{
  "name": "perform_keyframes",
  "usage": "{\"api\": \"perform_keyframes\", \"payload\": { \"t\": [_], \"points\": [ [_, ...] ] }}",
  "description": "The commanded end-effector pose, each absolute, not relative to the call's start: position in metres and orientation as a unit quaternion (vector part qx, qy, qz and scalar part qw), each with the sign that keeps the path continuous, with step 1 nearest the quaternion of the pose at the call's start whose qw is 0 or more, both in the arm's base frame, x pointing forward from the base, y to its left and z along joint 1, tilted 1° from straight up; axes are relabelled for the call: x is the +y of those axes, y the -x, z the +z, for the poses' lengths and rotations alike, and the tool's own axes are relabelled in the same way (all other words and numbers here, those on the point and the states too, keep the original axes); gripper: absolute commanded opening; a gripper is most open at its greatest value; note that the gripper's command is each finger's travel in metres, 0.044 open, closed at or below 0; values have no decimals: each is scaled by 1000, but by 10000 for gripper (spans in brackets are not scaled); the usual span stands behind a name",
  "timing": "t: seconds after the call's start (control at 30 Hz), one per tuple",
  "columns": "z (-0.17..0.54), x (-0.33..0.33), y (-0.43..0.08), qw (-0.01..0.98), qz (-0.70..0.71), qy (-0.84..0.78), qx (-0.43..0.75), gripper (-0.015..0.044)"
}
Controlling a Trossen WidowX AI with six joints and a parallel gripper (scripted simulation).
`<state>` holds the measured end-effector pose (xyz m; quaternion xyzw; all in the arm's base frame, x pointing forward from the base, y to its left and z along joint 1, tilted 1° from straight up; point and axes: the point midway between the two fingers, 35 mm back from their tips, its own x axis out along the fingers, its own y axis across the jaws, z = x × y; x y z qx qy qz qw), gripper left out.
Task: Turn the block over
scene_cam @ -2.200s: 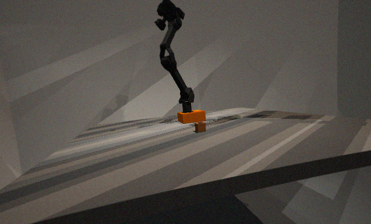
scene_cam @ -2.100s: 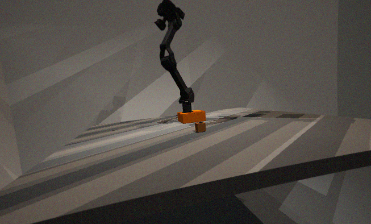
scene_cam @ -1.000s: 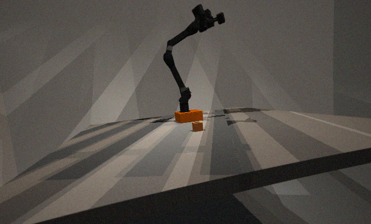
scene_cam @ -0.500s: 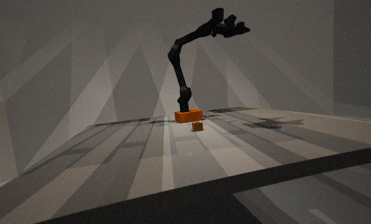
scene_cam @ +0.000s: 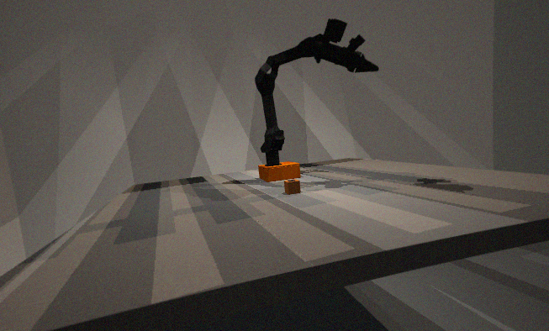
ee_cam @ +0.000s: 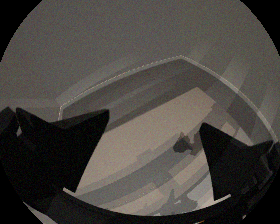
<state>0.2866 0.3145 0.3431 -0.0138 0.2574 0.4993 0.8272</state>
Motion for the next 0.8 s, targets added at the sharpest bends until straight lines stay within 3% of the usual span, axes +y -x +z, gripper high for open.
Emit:
{"api": "perform_keyframes", "payload": {
  "t": [0.0,0.37,0.77],
  "points": [
    [303,286,-322,844,435,25,314,440],
    [183,149,-383,837,215,40,502,440],
    [86,-10,-348,720,21,23,693,440]
  ]
}}
